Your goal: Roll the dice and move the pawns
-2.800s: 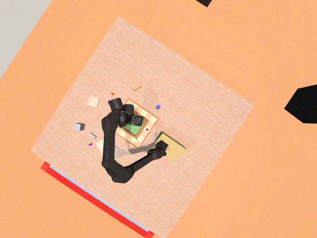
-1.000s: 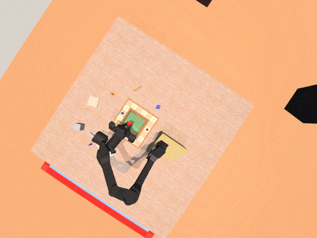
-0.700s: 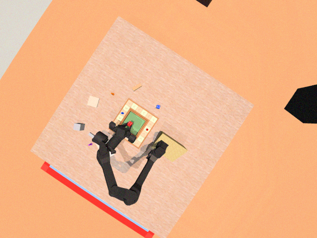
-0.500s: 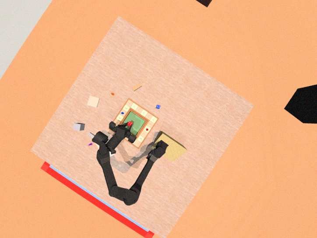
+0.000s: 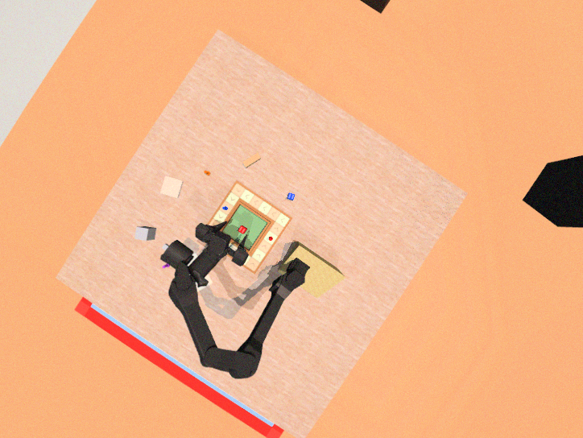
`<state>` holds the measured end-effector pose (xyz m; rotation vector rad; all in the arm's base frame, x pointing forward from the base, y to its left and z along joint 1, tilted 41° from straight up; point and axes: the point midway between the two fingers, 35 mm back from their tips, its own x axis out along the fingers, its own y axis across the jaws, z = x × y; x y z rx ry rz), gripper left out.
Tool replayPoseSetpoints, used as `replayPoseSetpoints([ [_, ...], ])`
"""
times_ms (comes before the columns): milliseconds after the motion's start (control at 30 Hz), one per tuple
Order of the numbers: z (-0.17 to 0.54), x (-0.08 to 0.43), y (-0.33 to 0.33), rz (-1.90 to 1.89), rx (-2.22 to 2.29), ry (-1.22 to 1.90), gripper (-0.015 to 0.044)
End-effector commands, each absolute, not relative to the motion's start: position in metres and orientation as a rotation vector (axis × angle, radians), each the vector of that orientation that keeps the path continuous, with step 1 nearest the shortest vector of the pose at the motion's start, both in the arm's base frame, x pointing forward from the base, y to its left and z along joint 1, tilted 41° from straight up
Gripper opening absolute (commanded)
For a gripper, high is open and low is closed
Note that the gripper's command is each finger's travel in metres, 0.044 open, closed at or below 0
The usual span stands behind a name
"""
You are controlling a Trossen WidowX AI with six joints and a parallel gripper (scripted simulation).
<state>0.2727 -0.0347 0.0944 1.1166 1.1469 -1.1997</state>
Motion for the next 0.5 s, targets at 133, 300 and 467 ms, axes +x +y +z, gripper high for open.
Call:
replayPoseSetpoints([
  [133,0.056,0.269,-0.029,-0.874,1.526,1.666,0.0440],
  [300,0.054,0.274,-0.031,-0.743,1.672,1.713,0.0440],
  [467,0.040,0.268,-0.044,-0.728,1.527,1.716,0.0361],
])
